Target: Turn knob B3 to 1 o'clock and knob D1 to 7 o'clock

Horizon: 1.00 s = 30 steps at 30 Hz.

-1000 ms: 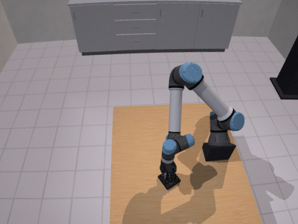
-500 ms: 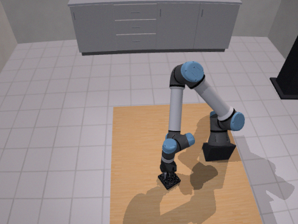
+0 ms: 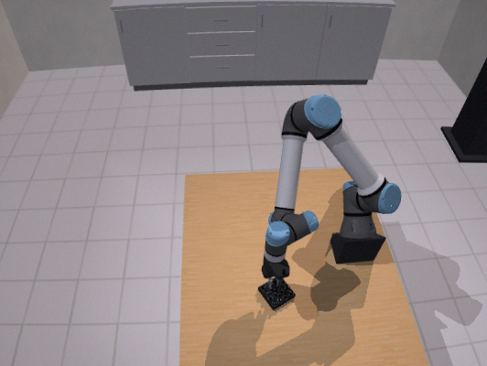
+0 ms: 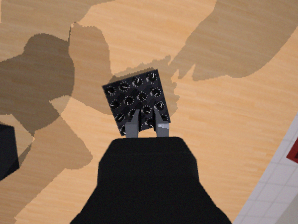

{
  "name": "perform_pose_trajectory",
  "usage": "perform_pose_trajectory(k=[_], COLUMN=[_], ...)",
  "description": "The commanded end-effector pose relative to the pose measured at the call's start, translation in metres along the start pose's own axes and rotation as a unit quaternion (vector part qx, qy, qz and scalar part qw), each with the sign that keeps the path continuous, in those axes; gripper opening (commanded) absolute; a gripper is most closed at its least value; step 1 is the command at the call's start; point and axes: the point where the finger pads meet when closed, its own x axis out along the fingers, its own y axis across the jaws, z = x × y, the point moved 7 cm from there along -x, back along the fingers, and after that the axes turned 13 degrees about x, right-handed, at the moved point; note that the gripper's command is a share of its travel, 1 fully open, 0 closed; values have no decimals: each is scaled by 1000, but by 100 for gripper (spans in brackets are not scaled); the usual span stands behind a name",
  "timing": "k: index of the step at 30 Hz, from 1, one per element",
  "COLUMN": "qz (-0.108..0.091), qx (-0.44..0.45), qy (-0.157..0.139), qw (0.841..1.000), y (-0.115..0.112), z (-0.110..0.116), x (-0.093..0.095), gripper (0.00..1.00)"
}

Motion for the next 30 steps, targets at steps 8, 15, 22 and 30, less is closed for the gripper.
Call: perform_pose_trajectory(k=[8, 15, 22, 30], qz=[0, 0, 0, 0], qx=[0, -66, -109, -109], qy=[0, 1, 0, 0], qw=[1000, 998, 994, 994], y=[0, -43, -72, -72], z=[0, -15, -22, -22], x=[-2, -15, -22, -22], gripper=[46, 46, 46, 46])
